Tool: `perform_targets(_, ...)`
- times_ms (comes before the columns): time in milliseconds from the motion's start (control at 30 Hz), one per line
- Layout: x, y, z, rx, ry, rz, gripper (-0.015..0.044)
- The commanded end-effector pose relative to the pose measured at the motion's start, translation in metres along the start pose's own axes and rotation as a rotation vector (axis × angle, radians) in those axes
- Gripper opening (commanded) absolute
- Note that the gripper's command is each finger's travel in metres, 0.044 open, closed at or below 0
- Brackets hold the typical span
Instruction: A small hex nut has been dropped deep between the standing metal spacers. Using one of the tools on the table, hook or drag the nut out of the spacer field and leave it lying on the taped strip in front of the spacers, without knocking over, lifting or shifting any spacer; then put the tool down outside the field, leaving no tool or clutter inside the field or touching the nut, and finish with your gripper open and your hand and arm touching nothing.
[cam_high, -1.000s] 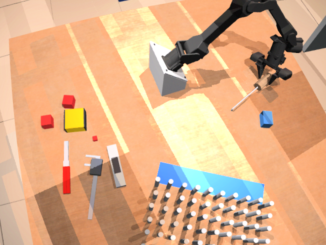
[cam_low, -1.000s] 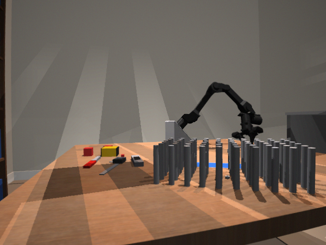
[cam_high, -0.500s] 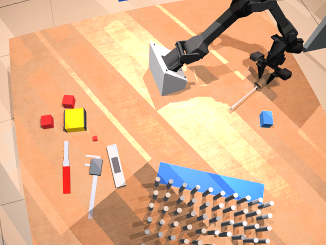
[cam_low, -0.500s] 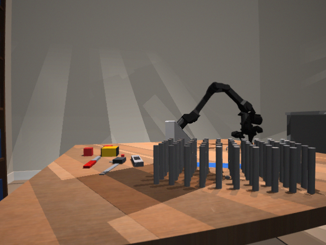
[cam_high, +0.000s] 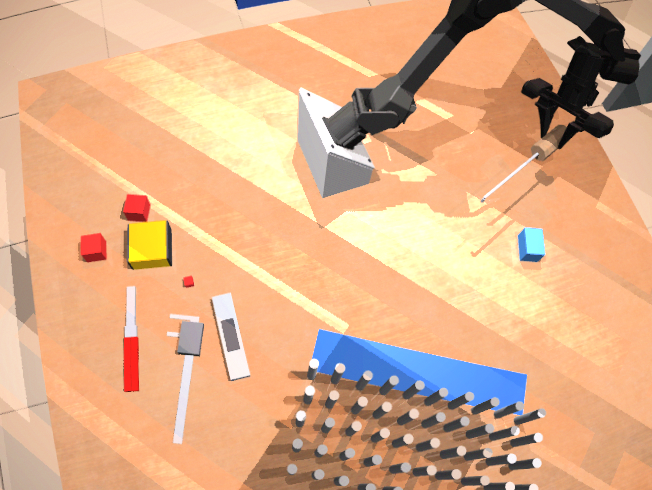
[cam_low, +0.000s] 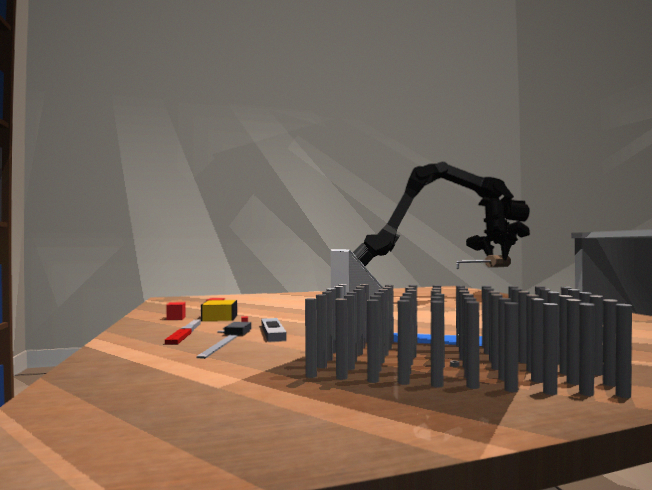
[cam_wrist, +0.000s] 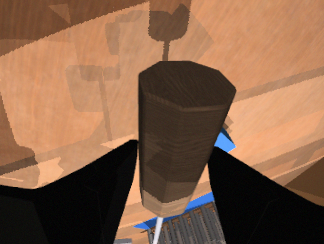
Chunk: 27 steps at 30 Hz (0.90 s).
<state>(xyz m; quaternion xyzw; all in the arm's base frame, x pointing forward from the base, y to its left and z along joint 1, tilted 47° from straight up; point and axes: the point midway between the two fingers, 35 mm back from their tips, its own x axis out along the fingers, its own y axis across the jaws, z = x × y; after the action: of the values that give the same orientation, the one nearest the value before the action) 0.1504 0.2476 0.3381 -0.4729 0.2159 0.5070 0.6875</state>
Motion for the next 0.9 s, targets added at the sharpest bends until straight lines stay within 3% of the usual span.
perform_targets(0,-0.037,-0.005,-0.014,-0.003,-0.013,-0.013,0.0000)
perform_targets(267,-0.047,-0.006,-0.020,-0.006,-0.012,-0.012,0.0000)
perform_targets(867,0.008,-0.034,-0.063,-0.171,0.045,0.072,0.0000)
